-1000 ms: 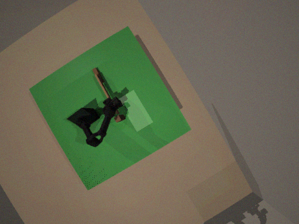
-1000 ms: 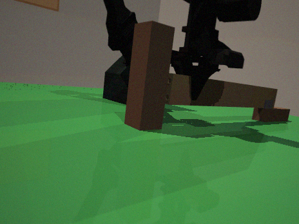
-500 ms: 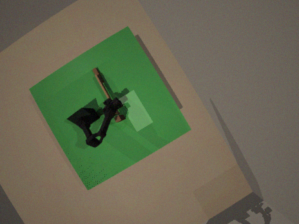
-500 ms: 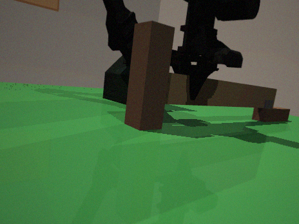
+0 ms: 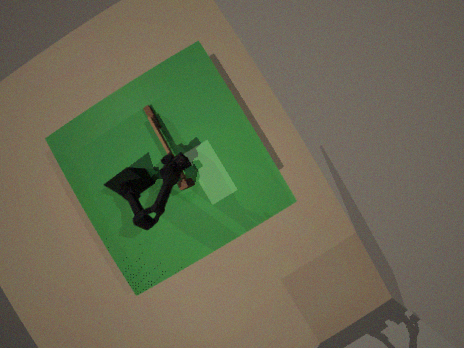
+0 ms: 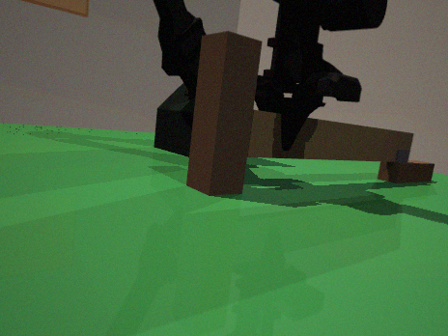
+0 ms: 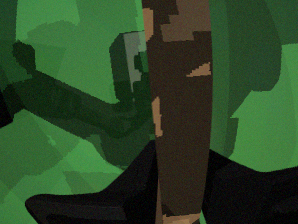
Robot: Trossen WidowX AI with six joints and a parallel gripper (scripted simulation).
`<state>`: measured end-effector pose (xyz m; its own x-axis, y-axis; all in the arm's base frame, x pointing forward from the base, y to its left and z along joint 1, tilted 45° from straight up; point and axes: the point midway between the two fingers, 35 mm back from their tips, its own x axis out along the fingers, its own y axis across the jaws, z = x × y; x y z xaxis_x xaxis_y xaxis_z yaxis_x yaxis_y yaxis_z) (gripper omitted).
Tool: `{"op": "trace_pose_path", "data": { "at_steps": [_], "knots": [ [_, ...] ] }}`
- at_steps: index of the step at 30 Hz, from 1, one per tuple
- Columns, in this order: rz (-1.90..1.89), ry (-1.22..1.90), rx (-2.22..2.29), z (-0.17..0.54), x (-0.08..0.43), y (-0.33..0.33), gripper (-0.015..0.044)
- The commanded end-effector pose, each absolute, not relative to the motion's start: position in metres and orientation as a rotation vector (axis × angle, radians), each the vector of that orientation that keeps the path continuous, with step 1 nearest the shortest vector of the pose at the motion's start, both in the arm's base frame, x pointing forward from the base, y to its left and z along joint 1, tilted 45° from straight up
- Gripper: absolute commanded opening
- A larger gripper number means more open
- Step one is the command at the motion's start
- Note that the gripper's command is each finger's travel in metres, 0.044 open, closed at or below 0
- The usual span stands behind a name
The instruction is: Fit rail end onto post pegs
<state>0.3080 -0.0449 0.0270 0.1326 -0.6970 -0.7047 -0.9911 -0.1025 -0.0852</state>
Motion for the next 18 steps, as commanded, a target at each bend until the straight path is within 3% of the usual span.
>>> {"op": "trace_pose_path", "data": {
  "at_steps": [1,18],
  "knots": [
    [0.687,1.620,-1.867,0.0287,0.3082,-0.0463,0.0000],
    [0.686,1.620,-1.868,0.0331,0.3082,-0.0494,0.0000]
  ]
}}
